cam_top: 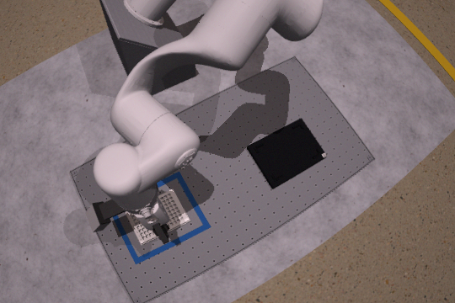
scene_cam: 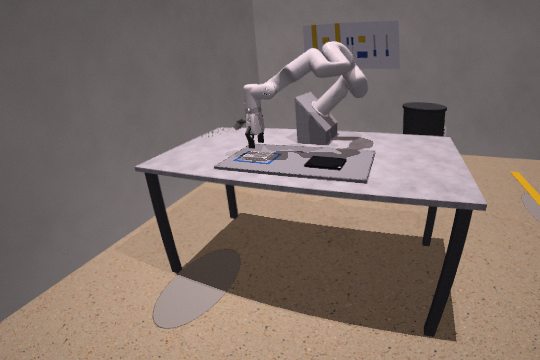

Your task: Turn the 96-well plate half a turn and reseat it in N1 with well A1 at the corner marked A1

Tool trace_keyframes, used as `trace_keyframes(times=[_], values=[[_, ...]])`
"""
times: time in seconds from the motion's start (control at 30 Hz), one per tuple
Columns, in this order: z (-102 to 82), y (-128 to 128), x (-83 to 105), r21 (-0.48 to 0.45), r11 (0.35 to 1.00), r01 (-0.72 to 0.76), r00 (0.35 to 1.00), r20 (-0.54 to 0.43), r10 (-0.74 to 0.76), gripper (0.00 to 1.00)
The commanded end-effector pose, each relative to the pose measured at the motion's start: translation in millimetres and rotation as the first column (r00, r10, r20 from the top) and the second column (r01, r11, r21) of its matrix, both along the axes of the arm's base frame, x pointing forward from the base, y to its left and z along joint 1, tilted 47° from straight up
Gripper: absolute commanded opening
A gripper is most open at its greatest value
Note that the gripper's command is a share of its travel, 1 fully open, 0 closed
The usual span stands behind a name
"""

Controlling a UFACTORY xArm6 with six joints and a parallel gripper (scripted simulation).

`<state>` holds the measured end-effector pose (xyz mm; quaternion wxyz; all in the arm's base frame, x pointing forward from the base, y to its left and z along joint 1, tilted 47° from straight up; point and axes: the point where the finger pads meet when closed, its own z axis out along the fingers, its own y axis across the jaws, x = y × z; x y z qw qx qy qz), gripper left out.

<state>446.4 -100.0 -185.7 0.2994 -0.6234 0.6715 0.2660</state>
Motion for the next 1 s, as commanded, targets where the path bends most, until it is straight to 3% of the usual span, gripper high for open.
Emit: trace_keyframes(times=[0.0,0.4,0.97], values=[[9.3,-10.5,0.3,-0.002,1.0,0.002,1.0,0.003,-0.002,1.0],[26.7,-29.3,-1.6,-0.002,1.0,0.002,1.0,0.003,-0.002,1.0],[26.7,-29.3,-1.5,-0.002,1.0,0.002,1.0,0.003,-0.002,1.0]])
